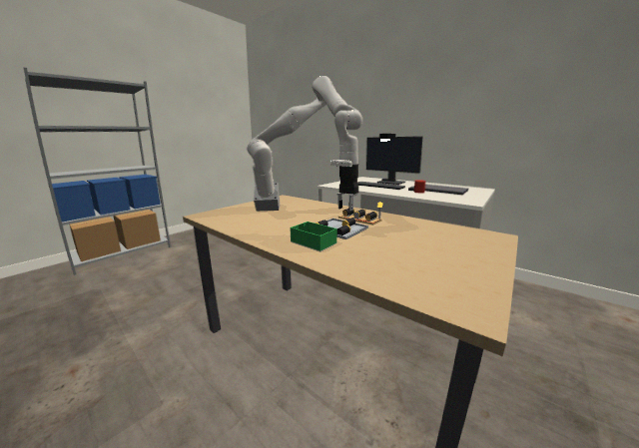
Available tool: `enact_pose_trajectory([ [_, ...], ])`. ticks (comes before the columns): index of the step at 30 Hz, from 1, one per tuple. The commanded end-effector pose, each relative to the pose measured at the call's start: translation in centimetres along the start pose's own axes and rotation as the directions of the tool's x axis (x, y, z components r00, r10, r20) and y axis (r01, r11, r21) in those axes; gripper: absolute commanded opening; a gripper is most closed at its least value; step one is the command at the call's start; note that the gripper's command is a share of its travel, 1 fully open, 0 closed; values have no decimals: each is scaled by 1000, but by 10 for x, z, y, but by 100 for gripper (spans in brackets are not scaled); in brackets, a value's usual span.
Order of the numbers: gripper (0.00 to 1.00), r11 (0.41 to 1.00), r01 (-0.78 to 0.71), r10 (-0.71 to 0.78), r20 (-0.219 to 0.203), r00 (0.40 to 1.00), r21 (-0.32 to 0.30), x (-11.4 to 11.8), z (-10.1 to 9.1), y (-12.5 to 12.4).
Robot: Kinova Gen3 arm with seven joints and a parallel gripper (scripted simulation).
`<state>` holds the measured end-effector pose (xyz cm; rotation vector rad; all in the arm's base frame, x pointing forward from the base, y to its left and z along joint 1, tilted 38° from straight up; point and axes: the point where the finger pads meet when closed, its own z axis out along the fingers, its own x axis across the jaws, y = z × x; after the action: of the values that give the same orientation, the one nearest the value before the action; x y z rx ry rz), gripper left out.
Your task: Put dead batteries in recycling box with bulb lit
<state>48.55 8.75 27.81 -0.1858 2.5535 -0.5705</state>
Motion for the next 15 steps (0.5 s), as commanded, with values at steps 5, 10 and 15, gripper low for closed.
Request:
enact_pose_trajectory([
  [5,90,1000,-14,14,-17,1000,12,6,51,-8],
  [10,90,1000,-14,14,-17,1000,12,6,54,-8],
  [15,90,1000,-14,14,-17,1000,12,6,54,-8],
])
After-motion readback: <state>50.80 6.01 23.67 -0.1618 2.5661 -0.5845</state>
